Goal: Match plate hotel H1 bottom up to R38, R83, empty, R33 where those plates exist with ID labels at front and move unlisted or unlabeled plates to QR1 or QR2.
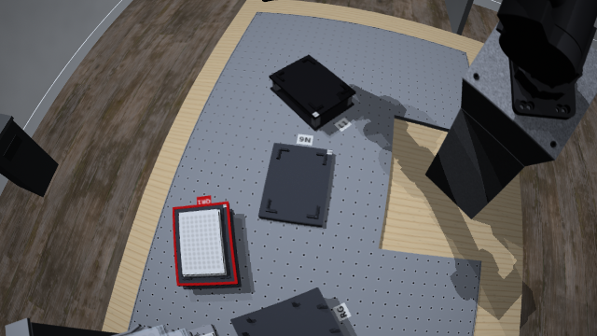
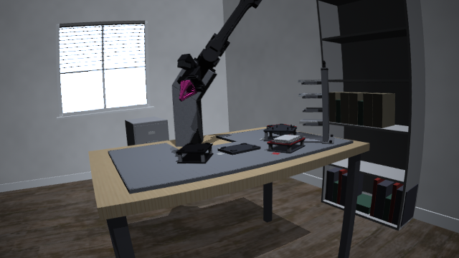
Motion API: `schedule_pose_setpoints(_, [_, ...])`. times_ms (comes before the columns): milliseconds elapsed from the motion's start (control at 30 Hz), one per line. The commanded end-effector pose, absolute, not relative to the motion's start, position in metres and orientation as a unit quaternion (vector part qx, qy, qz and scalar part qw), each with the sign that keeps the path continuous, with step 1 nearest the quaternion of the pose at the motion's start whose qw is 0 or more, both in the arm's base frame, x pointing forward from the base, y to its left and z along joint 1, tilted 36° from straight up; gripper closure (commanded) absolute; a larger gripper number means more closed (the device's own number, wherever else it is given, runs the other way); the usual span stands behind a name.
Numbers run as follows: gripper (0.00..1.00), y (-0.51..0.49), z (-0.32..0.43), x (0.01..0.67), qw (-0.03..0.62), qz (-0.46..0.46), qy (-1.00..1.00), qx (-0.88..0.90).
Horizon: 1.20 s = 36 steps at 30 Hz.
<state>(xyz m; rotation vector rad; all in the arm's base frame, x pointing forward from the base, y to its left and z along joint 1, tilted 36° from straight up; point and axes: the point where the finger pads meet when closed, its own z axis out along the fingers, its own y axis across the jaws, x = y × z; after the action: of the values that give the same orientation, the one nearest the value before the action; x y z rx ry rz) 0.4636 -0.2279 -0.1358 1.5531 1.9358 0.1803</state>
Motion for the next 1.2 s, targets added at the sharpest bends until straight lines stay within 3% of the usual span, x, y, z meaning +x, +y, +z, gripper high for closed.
schedule_pose_setpoints(0, [1.0, -0.213, -0.12, 0.474, 0.333, 0.067, 0.752, 0.564])
schedule_pose_setpoints(1167, [1.0, -0.111, -0.101, 0.454, 0.271, 0.117, 0.869, 0.396])
